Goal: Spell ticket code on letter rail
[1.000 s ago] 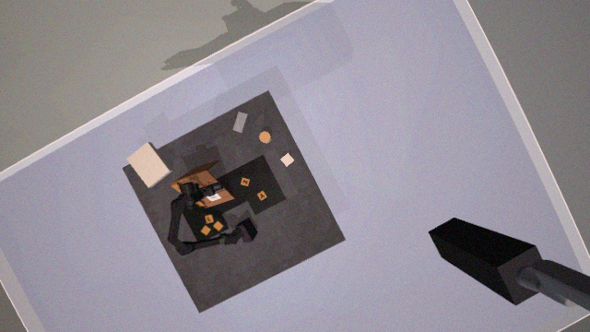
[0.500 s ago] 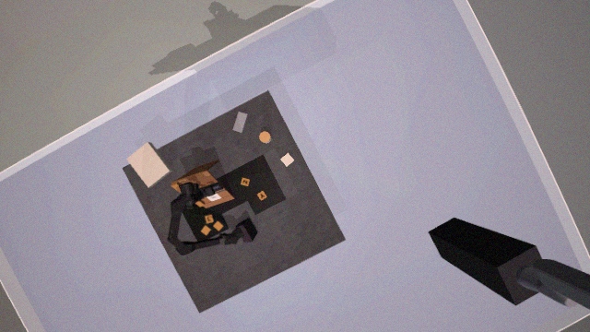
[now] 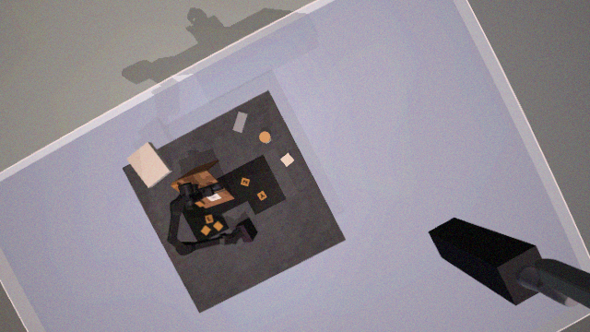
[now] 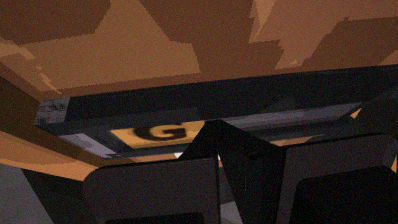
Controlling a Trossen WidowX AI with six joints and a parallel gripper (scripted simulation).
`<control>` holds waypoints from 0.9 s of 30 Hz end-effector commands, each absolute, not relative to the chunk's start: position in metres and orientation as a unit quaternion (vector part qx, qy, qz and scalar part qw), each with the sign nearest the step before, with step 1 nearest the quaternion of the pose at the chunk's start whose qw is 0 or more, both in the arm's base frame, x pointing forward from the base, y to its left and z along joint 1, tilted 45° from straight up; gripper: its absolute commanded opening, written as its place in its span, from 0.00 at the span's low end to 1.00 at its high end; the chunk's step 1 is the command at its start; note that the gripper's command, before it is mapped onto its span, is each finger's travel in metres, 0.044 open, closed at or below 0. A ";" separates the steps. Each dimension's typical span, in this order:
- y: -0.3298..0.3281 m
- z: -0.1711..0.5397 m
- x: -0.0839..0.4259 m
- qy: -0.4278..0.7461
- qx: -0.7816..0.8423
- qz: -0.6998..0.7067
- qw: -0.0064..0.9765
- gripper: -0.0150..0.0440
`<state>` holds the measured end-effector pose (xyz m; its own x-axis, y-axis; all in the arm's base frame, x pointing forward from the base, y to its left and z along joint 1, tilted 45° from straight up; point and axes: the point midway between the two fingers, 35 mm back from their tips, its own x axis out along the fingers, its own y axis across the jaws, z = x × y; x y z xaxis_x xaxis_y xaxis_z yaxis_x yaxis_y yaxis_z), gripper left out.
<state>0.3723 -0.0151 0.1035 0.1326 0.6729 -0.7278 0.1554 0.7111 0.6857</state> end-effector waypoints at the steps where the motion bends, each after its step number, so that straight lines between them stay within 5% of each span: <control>1: -0.014 0.107 0.373 0.628 0.330 0.191 0.678 0.25; 27: -0.008 0.114 0.375 0.628 0.330 0.191 0.678 0.25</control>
